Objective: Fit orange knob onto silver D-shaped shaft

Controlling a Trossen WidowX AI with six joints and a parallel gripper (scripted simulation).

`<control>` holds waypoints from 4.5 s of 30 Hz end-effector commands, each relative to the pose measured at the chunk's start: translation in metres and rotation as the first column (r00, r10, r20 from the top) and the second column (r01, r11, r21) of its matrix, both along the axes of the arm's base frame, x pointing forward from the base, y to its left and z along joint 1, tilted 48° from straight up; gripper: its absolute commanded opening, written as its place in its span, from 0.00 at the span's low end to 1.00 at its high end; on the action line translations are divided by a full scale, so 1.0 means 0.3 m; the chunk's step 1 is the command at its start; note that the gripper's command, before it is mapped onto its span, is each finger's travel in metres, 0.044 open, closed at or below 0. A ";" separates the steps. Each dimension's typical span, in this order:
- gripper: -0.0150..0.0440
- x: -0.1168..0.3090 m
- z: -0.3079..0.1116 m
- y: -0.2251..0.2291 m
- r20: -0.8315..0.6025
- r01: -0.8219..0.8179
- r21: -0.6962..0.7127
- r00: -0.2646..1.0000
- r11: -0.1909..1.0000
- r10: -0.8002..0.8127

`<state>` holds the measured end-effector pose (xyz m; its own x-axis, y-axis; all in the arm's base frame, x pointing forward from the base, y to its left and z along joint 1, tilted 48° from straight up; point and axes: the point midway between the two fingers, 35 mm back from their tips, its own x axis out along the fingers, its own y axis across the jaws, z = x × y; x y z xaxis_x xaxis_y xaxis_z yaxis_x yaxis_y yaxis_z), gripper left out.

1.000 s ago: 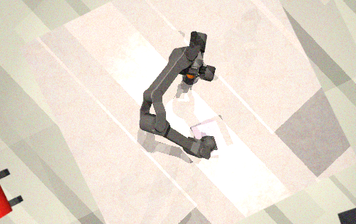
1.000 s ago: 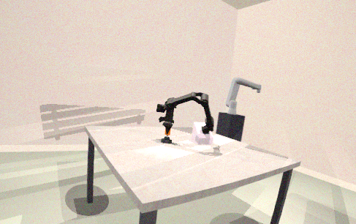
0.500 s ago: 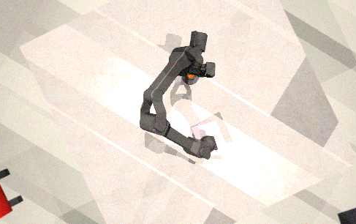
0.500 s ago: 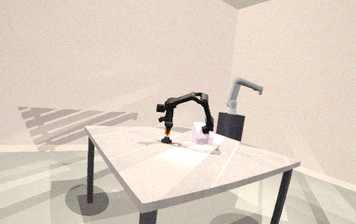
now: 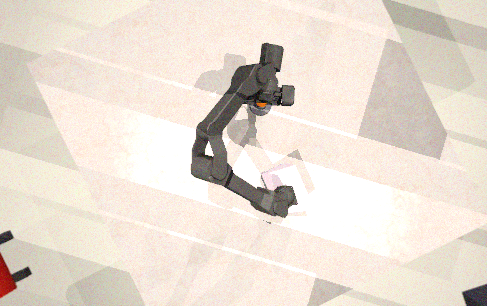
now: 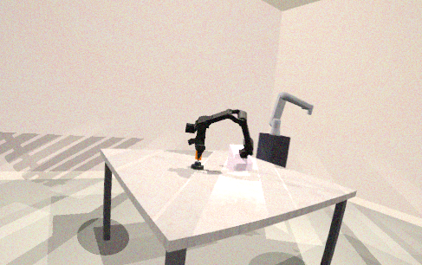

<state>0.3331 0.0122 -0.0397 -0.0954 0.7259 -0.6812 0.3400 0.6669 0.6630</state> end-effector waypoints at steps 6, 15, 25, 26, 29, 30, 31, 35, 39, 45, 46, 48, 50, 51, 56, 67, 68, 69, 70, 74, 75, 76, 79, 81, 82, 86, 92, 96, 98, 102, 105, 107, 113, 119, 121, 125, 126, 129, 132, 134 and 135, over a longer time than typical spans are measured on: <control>0.25 0.005 0.017 -0.002 0.001 0.003 0.002 1.000 1.000 -0.003; 0.25 0.007 0.012 -0.004 0.154 -0.140 0.011 0.979 0.990 0.137; 0.25 0.002 0.000 0.001 0.154 -0.140 0.011 0.979 0.990 0.137; 0.25 0.002 0.000 0.003 0.154 -0.140 0.011 0.979 0.990 0.137; 0.25 0.002 0.002 0.002 0.154 -0.140 0.011 0.979 0.990 0.137; 0.25 0.002 0.003 0.003 0.154 -0.140 0.011 0.979 0.990 0.137; 0.25 0.002 0.002 0.005 0.154 -0.140 0.011 0.979 0.990 0.137; 0.25 0.002 0.002 0.005 0.154 -0.140 0.011 0.979 0.990 0.137; 0.25 0.004 0.015 -0.002 0.154 -0.140 0.011 0.979 0.990 0.137; 0.25 0.006 0.018 -0.004 0.216 -0.199 0.008 0.957 0.980 0.192; 0.25 0.007 0.017 -0.005 0.244 -0.225 0.006 0.945 0.974 0.216; 0.25 0.007 0.015 -0.006 0.295 -0.273 -0.001 0.919 0.962 0.261; 0.25 0.007 0.011 -0.006 0.303 -0.280 -0.002 0.915 0.960 0.268; 0.25 0.006 0.010 -0.007 0.303 -0.280 -0.002 0.915 0.960 0.268; 0.25 0.004 0.005 -0.005 0.303 -0.280 -0.002 0.915 0.960 0.268; 0.25 0.001 0.003 -0.001 0.303 -0.280 -0.002 0.915 0.960 0.268; 0.25 0.001 0.007 -0.004 0.303 -0.280 -0.002 0.915 0.960 0.268; 0.25 0.002 0.009 -0.004 0.303 -0.280 -0.002 0.915 0.960 0.268; 0.25 0.003 0.012 -0.005 0.303 -0.280 -0.002 0.915 0.960 0.268; 0.25 0.005 0.017 -0.005 0.320 -0.296 -0.005 0.904 0.955 0.282; 0.25 0.005 0.017 -0.005 0.339 -0.315 -0.009 0.892 0.949 0.299; 0.25 0.006 0.017 -0.005 0.361 -0.335 -0.014 0.877 0.942 0.317; 0.25 0.009 0.017 -0.006 0.434 -0.404 -0.035 0.817 0.914 0.378; 0.25 0.009 0.014 -0.006 0.441 -0.411 -0.037 0.811 0.911 0.384; 0.25 0.008 0.013 -0.006 0.441 -0.411 -0.037 0.811 0.911 0.384; 0.25 0.005 0.010 -0.005 0.441 -0.411 -0.037 0.811 0.911 0.384; 0.25 0.002 0.003 0.001 0.441 -0.411 -0.037 0.811 0.911 0.384; 0.25 0.002 0.003 0.006 0.441 -0.411 -0.037 0.811 0.911 0.384; 0.25 0.003 0.005 0.005 0.441 -0.411 -0.037 0.811 0.911 0.384; 0.25 0.003 0.005 0.005 0.441 -0.411 -0.037 0.811 0.911 0.384; 0.25 0.005 0.013 -0.002 0.441 -0.411 -0.037 0.811 0.911 0.384; 0.25 0.006 0.016 -0.003 0.441 -0.411 -0.037 0.811 0.911 0.384; 0.25 0.008 0.016 -0.006 0.516 -0.482 -0.068 0.732 0.874 0.444; 0.25 0.006 0.010 -0.009 0.563 -0.526 -0.092 0.673 0.845 0.480; 0.25 0.005 0.010 -0.009 0.563 -0.526 -0.092 0.673 0.845 0.480; 0.25 0.002 0.008 -0.008 0.563 -0.526 -0.092 0.673 0.845 0.480; 0.25 0.002 0.008 -0.007 0.563 -0.526 -0.092 0.673 0.845 0.480; 0.25 0.002 0.002 0.001 0.563 -0.526 -0.092 0.673 0.845 0.480; 0.25 0.003 0.002 0.004 0.563 -0.526 -0.092 0.673 0.845 0.480; 0.25 0.003 0.002 0.006 0.563 -0.526 -0.091 0.673 0.845 0.480; 0.25 0.004 0.004 0.004 0.563 -0.526 -0.092 0.673 0.845 0.480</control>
